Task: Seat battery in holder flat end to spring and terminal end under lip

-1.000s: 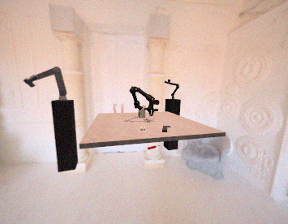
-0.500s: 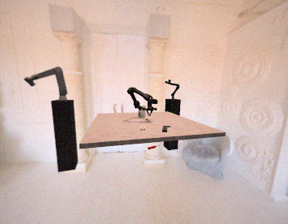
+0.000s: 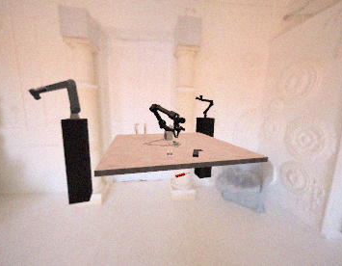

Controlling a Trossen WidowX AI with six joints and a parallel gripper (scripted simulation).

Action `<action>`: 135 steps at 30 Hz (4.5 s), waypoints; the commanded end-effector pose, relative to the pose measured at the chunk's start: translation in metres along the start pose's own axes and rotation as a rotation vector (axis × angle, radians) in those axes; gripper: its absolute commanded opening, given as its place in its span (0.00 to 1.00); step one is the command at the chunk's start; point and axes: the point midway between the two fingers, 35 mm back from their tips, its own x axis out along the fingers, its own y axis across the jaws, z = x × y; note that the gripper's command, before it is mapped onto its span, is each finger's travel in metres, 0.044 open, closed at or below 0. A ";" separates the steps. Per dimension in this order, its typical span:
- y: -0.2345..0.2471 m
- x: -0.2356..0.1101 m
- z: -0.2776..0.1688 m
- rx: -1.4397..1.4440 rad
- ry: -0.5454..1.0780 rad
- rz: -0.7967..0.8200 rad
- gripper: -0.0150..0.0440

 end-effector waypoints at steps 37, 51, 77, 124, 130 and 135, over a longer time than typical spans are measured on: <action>0.000 0.045 0.002 -0.003 -0.298 0.034 0.39; 0.001 0.051 0.000 -0.007 -0.365 0.041 0.39; -0.005 0.055 -0.007 -0.019 -0.468 0.052 0.39; -0.001 0.061 -0.024 -0.025 -0.401 0.079 0.39; 0.002 0.062 -0.022 -0.023 -0.375 0.088 0.39; 0.003 0.063 -0.020 -0.024 -0.352 0.091 0.39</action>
